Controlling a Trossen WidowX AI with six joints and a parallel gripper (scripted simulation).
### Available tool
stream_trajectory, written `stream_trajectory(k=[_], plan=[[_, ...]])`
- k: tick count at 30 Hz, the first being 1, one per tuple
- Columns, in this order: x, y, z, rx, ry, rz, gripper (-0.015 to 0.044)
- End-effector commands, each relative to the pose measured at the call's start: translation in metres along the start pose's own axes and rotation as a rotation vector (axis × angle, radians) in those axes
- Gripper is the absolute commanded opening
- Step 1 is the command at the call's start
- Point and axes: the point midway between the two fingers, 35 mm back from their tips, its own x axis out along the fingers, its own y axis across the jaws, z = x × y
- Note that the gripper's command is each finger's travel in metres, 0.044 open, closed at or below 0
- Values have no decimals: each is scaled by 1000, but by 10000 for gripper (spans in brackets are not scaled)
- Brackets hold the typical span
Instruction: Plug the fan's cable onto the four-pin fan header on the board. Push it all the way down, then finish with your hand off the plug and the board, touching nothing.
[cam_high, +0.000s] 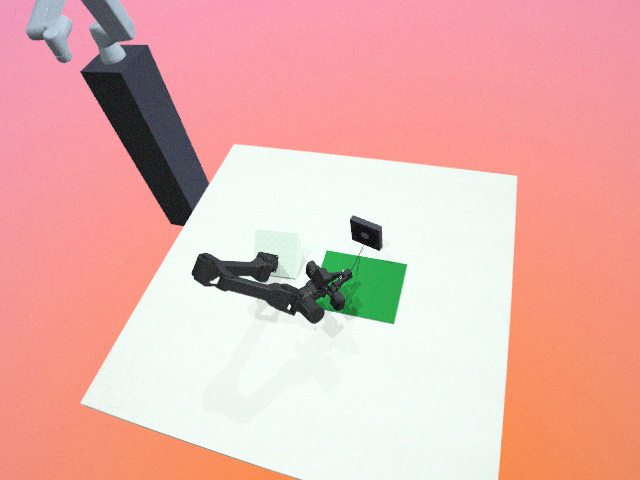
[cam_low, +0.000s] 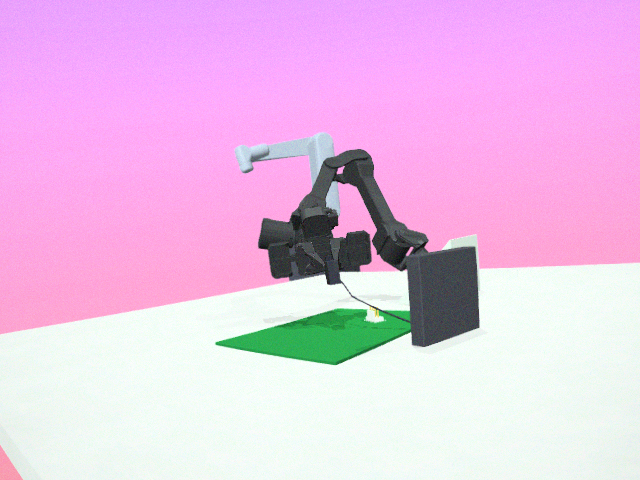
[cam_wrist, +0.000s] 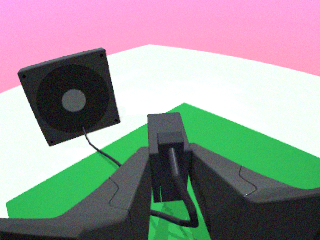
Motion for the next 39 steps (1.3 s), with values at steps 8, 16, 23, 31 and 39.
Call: stream_trajectory(k=[8, 16, 23, 31, 39], plan=[[-3, 0, 5, -20, -20, -17, 0], [-3, 0, 6, -20, -20, -17, 0], [-4, 0, 10, -26, -23, -17, 0], [-4, 0, 8, -28, -24, -16, 0], [-5, -1, 0, -31, -24, -16, 0]])
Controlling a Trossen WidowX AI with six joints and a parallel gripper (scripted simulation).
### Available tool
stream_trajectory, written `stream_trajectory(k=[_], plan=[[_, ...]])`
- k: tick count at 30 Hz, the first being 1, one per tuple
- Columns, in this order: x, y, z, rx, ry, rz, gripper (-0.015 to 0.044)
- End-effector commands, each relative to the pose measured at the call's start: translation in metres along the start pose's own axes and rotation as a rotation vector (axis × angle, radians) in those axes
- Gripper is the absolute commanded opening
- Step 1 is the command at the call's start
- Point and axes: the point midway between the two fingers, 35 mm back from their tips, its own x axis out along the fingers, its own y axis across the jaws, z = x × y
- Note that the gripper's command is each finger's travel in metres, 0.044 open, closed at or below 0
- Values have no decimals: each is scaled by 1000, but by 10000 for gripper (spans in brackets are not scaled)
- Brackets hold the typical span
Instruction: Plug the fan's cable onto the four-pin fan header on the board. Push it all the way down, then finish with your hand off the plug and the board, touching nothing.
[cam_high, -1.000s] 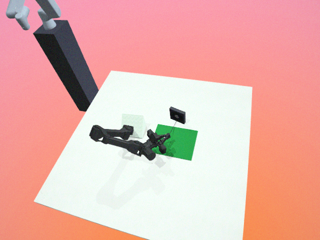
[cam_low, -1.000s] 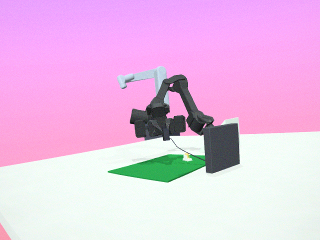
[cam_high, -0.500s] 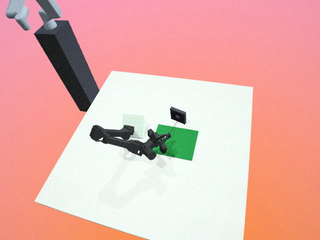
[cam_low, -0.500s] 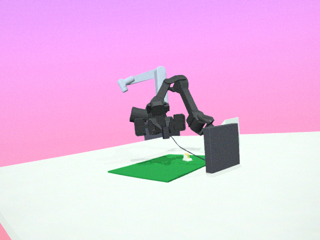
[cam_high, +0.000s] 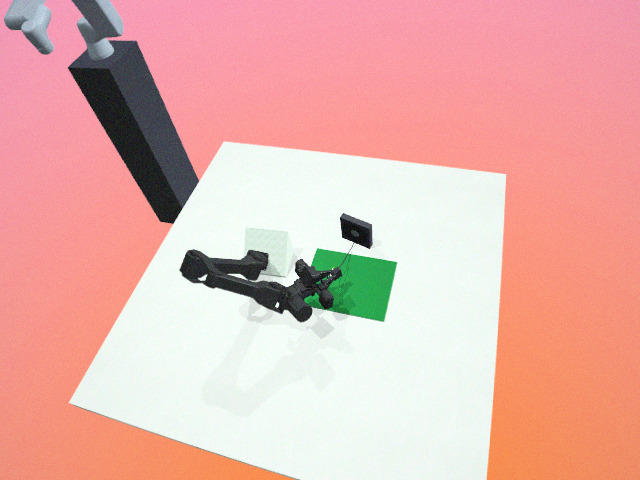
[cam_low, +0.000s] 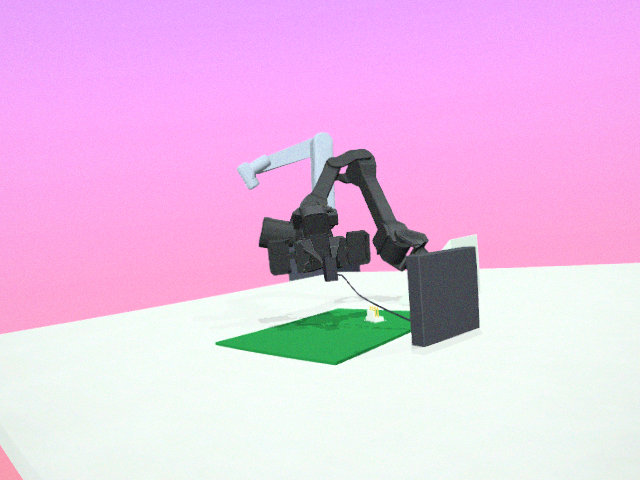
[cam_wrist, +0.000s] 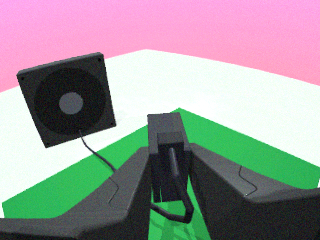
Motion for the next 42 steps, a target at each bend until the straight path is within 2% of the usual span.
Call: stream_trajectory(k=[1, 42], plan=[[0, 0, -4, -3, -4, 4, 0], [1, 0, -38, -5, -2, 5, 0]])
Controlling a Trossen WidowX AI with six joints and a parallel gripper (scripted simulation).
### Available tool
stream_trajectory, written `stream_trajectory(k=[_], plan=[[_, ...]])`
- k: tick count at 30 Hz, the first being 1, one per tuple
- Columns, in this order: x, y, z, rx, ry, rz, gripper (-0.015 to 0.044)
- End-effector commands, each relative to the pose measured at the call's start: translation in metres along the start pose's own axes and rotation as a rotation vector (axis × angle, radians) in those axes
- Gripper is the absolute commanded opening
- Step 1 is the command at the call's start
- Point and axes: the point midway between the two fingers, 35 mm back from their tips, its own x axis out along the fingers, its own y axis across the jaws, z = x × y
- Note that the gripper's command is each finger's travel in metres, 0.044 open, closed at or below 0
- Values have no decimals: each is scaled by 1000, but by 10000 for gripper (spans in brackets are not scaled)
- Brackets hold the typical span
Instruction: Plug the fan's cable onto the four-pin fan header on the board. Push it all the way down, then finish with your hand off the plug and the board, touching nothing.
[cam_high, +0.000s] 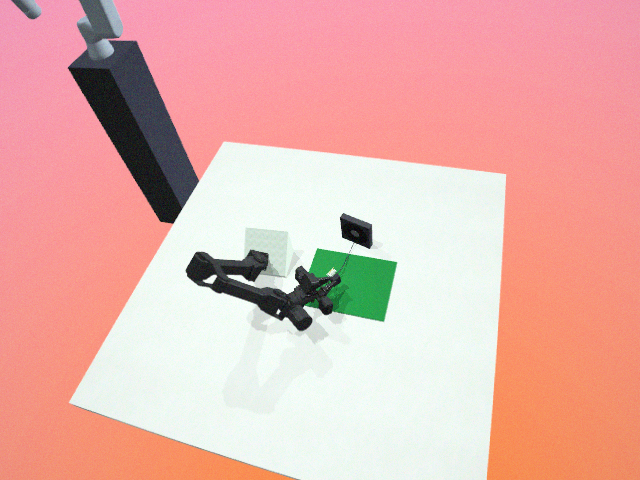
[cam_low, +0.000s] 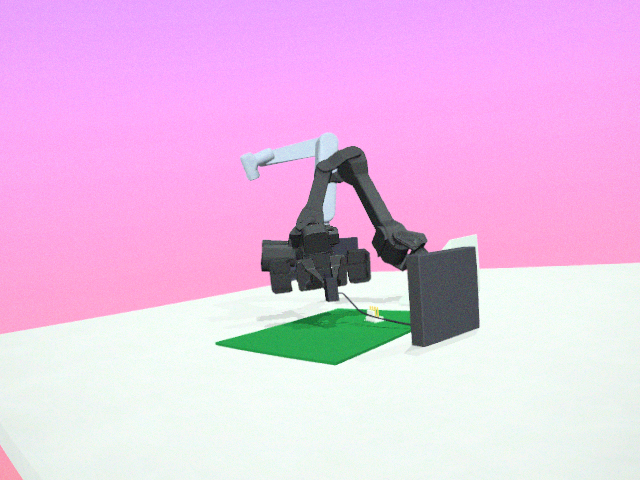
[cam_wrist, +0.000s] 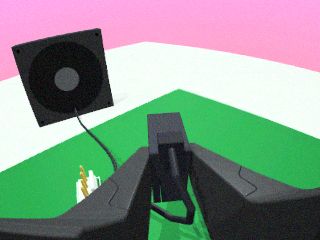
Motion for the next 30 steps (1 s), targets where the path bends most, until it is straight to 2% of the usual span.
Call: stream_trajectory(k=[1, 30], plan=[[1, 0, -3, -4, -4, 1, 0], [6, 0, -27, -4, -3, 2, 0]])
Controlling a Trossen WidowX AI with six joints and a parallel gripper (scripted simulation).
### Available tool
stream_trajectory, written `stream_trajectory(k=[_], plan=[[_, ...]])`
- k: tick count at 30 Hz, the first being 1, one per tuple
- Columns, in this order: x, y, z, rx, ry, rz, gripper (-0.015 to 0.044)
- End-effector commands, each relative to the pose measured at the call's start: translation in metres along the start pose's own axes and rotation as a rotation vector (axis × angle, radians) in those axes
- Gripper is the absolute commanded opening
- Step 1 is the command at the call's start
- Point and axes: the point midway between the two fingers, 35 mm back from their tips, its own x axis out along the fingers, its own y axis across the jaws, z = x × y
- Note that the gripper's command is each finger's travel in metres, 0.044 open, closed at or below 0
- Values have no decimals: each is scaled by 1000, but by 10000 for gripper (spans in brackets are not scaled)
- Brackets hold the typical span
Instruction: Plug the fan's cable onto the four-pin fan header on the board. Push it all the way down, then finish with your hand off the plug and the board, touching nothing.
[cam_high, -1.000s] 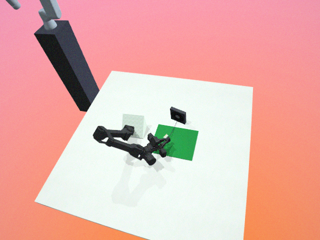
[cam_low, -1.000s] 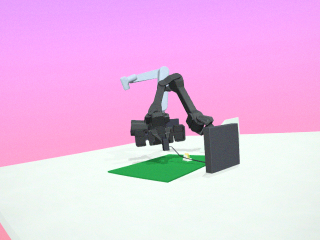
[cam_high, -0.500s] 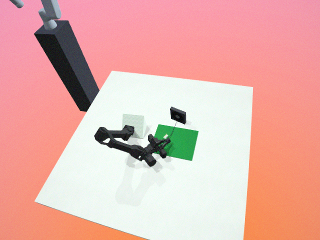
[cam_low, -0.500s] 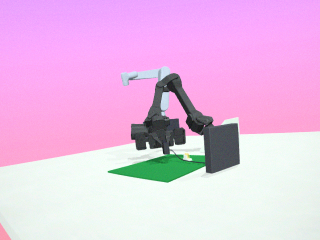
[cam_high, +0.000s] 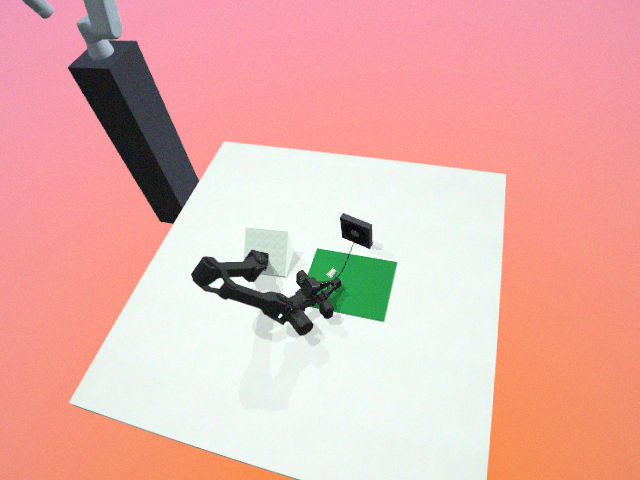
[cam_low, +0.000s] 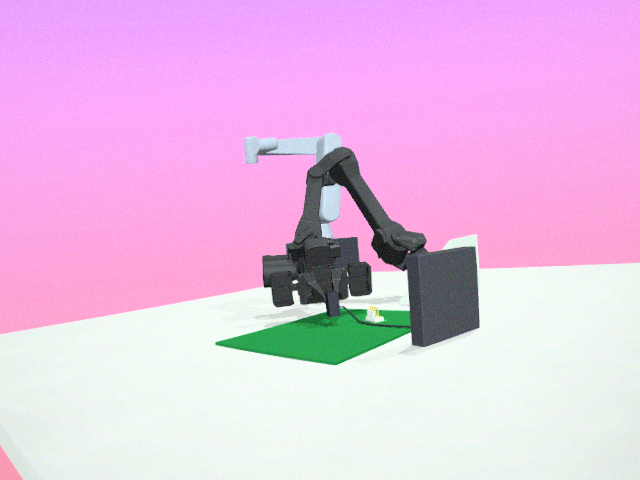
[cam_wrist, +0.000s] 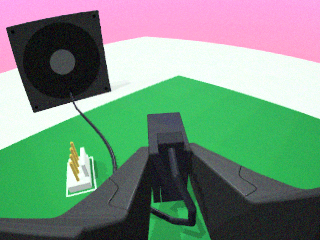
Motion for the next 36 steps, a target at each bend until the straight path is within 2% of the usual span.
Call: stream_trajectory(k=[1, 36], plan=[[1, 0, -3, -4, -5, 1, 0], [2, 0, -11, 1, 0, 1, 0]])
